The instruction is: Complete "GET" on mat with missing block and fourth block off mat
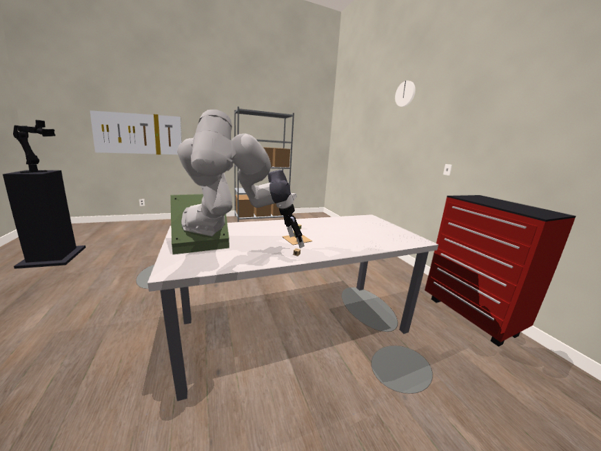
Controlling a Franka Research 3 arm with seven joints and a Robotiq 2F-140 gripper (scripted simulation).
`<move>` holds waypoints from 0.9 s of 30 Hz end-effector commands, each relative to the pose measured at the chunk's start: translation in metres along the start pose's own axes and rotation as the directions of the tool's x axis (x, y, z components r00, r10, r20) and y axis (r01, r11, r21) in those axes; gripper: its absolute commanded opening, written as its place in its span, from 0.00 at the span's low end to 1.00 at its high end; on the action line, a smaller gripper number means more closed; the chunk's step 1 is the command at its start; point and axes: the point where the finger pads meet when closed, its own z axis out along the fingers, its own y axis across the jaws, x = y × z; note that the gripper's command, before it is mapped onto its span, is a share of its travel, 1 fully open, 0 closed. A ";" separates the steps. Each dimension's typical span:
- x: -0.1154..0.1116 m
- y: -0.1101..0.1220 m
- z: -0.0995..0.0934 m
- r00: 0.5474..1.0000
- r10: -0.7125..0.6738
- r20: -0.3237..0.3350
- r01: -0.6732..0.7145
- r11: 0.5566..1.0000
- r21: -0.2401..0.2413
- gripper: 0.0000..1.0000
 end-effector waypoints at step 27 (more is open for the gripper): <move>0.052 0.007 0.014 0.983 0.179 0.037 -0.177 0.982 -0.066 1.00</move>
